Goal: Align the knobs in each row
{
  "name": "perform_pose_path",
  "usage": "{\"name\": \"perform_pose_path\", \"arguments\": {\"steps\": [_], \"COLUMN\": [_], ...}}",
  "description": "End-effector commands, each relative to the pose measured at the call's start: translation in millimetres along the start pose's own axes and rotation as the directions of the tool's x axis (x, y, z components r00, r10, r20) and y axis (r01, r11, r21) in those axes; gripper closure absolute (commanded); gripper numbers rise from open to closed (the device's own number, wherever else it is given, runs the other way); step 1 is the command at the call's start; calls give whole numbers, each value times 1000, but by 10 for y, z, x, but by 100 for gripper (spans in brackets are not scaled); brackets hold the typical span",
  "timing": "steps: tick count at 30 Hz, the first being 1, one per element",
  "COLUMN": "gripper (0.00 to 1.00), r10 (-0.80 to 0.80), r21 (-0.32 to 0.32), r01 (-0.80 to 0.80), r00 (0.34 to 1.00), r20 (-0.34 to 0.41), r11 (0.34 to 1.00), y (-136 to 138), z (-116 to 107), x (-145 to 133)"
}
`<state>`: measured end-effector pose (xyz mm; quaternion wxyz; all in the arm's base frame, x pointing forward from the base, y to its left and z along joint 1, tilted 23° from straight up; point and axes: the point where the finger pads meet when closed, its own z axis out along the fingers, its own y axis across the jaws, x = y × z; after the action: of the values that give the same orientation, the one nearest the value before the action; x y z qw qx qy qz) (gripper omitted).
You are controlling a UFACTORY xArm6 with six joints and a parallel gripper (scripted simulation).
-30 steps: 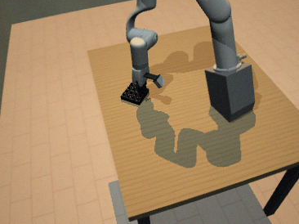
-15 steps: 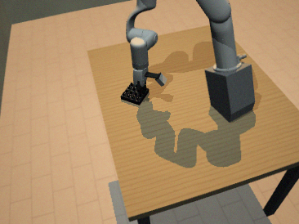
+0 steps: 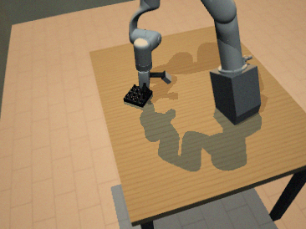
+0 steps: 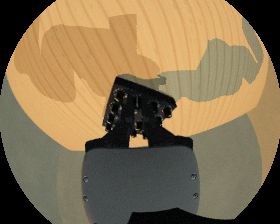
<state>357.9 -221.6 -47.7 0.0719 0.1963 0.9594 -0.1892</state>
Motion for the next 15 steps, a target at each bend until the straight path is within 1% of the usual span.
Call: {"name": "perform_pose_path", "arguments": {"steps": [1,6,11,13,15], "gripper": [92,92,92,92,92], "r10": [-106,-236,-365,-365,-414], "r21": [-3,-4,-4,-4,-5], "r01": [106,236,365,365,414], "r00": [994,972,931,931,910], "r20": [-6,-5,-5,-5,-5], "r11": [994,972,931,931,910], "y": [-1,-1,-1,-1,-1], "z": [-7,-7,-7,-7,-7], "x": [-12,-12,-12,-12,-12]}}
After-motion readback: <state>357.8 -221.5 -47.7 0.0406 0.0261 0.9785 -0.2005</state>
